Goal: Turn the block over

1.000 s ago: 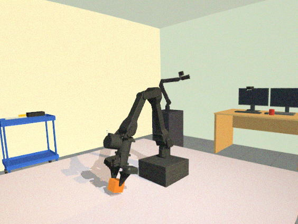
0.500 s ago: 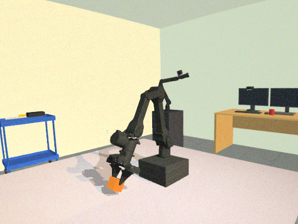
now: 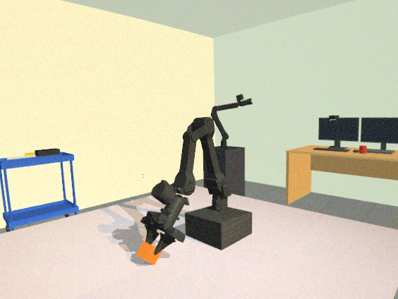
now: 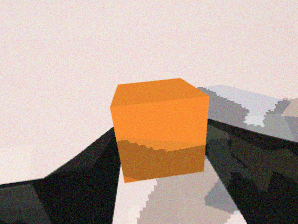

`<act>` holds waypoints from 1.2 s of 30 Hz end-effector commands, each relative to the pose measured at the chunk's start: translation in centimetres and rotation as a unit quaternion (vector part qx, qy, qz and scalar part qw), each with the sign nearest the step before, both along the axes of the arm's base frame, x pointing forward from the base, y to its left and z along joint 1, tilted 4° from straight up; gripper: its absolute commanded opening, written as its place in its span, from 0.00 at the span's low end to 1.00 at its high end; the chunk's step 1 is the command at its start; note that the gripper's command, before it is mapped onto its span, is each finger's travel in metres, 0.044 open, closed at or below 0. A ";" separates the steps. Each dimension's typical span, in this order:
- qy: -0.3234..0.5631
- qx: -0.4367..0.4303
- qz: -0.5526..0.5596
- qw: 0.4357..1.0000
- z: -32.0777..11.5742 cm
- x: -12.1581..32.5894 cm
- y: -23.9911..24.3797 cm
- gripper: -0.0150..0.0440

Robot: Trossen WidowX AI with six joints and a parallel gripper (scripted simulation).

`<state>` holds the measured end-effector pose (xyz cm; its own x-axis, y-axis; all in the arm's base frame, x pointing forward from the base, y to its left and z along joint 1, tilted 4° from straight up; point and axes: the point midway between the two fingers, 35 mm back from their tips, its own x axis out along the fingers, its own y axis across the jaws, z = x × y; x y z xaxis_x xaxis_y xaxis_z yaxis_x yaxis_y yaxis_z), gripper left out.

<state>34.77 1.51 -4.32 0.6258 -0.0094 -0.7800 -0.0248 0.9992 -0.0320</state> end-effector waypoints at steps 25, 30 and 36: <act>-0.161 0.002 0.006 0.987 -0.6 -2.0 -0.2 0.25; -0.173 0.002 0.006 0.985 -0.3 -2.0 -0.2 0.25; -0.173 0.002 0.006 0.985 -0.3 -2.0 -0.2 0.25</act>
<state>32.70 1.31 -4.77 0.8505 0.0036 -0.5259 -0.0247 0.9991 -0.0332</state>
